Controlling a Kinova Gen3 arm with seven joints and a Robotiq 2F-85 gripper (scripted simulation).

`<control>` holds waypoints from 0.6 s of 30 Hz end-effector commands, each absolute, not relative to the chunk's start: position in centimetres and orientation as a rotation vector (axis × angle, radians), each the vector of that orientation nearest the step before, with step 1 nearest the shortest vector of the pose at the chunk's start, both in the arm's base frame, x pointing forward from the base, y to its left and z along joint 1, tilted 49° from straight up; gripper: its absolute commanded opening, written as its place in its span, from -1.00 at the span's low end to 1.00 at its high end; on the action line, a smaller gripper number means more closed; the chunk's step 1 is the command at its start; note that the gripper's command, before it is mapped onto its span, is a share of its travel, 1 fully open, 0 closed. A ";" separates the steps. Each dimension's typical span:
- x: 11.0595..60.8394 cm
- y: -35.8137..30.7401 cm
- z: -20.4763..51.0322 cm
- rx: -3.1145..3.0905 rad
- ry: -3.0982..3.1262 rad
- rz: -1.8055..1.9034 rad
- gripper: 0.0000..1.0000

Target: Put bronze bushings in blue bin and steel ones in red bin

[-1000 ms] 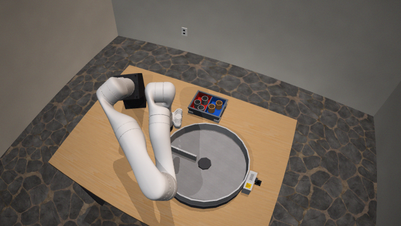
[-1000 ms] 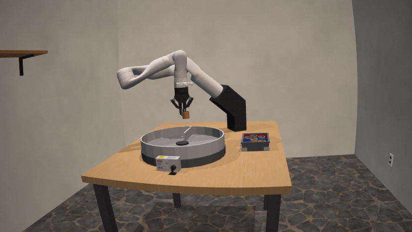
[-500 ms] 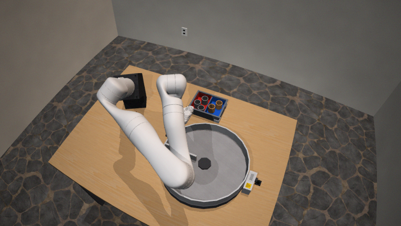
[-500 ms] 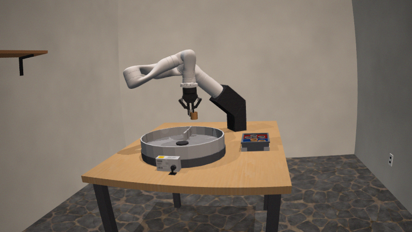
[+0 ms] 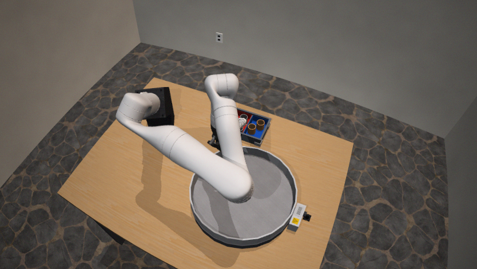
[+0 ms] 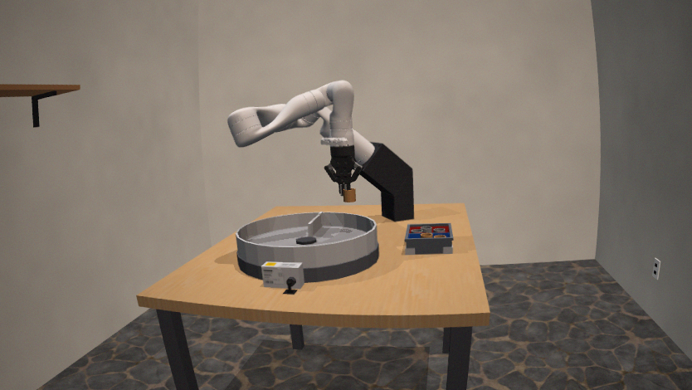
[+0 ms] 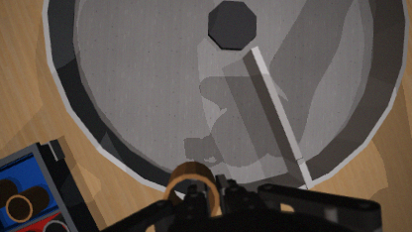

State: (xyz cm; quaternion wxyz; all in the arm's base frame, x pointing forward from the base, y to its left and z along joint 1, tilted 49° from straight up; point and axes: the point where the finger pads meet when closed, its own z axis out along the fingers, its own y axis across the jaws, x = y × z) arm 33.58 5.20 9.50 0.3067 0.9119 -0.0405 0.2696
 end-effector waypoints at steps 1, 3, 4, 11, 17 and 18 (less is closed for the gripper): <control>33.7 6.9 8.4 2.424 -0.141 0.741 -1.00; 34.1 8.6 7.2 2.432 -0.275 0.791 -1.00; 34.3 9.5 6.7 2.434 -0.342 0.816 -1.00; 34.7 11.2 5.5 2.432 -0.478 0.865 -1.00; 35.8 15.4 2.7 2.401 -0.821 0.981 -1.00; 35.8 15.5 2.6 2.401 -0.824 0.981 -1.00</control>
